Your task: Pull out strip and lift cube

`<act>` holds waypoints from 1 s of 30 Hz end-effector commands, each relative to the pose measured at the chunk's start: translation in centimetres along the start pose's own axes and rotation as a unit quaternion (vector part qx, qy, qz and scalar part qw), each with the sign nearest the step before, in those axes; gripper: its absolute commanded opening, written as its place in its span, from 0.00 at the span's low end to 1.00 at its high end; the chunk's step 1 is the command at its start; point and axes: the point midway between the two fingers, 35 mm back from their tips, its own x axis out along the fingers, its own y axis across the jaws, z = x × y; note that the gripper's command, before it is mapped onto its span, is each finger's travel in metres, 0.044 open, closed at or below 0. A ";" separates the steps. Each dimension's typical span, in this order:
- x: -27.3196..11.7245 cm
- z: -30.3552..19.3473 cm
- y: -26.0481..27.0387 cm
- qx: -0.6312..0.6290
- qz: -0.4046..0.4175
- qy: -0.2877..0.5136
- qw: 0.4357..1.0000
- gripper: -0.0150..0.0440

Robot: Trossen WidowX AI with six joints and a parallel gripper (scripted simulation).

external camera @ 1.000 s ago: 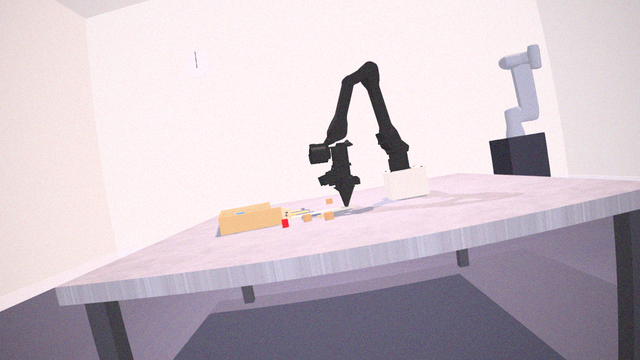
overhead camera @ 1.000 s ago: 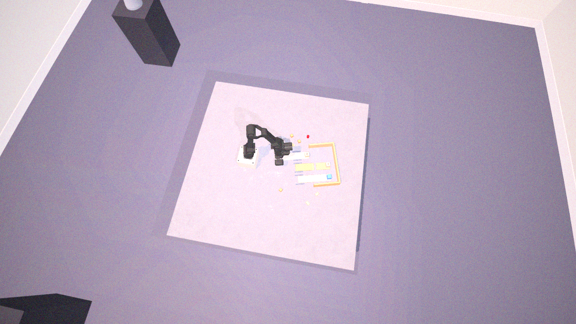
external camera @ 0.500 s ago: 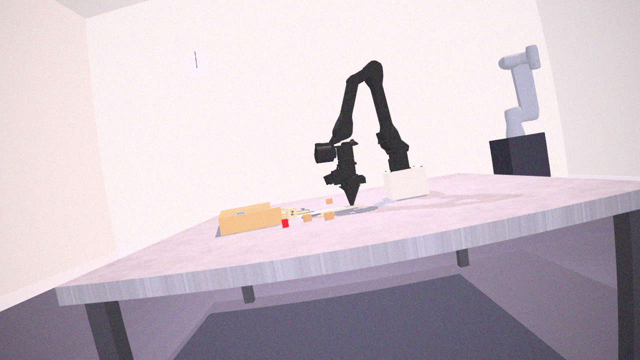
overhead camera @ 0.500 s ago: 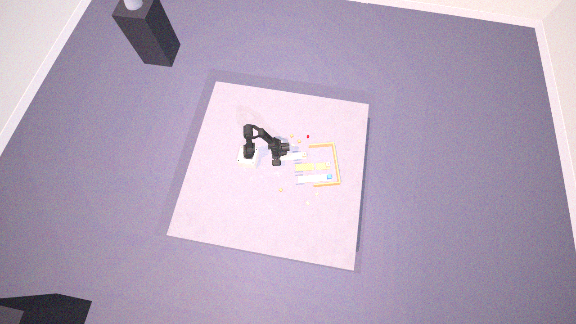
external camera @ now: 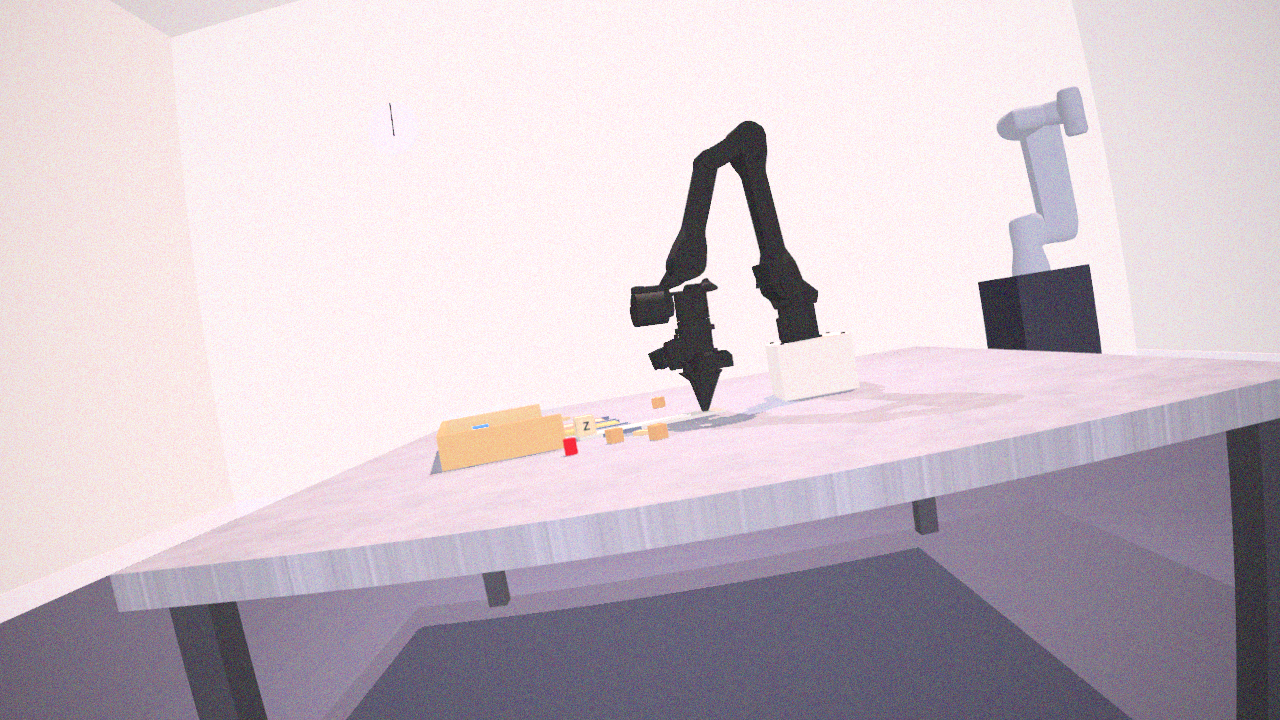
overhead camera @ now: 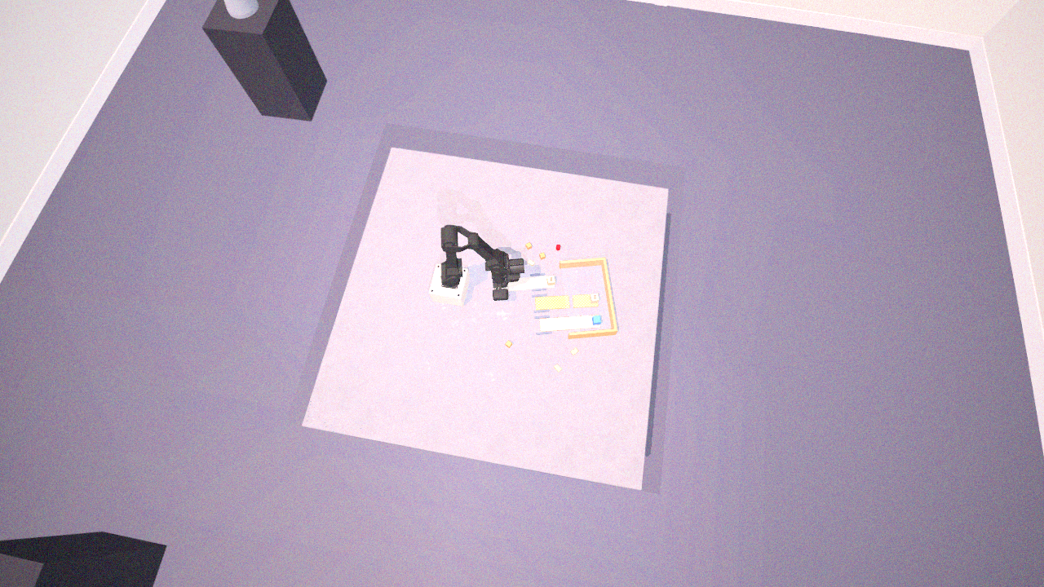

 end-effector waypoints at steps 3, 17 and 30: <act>0.3 -1.0 0.0 -0.002 -0.001 0.014 1.000 0.25; -4.0 0.3 0.0 -0.002 -0.001 0.013 1.000 0.25; -4.3 3.5 0.2 -0.024 0.000 0.012 1.000 0.61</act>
